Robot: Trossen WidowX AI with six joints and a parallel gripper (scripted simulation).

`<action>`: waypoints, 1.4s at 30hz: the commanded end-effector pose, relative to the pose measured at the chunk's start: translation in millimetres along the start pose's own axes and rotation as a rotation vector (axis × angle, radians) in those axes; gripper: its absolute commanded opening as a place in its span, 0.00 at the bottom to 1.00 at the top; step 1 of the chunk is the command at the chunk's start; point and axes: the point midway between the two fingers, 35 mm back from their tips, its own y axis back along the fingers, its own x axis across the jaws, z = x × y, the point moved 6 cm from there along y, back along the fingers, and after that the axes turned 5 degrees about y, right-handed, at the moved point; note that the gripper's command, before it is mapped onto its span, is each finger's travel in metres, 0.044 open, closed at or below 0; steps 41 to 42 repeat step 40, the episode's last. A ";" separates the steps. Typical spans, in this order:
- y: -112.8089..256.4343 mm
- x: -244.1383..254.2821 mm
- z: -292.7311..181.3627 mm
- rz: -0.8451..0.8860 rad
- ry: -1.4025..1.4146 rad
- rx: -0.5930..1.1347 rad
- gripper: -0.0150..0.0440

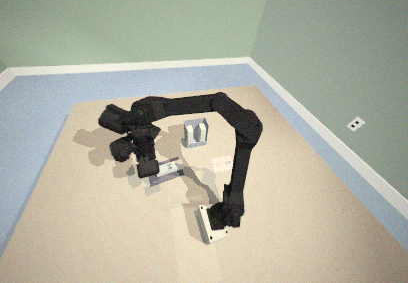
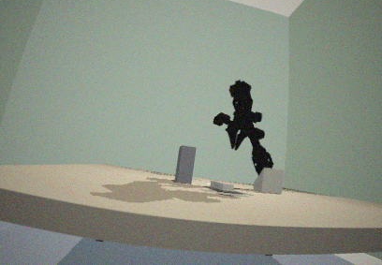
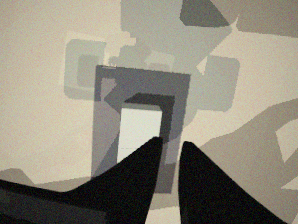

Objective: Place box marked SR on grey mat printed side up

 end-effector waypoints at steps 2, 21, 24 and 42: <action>12.8 -4.2 3.0 -0.001 -0.004 -0.004 0.52; 78.3 -14.6 8.1 0.000 -0.003 -0.005 1.00; 83.5 -14.8 8.0 0.000 -0.003 -0.004 1.00; 83.5 -14.8 8.0 0.000 -0.003 -0.004 1.00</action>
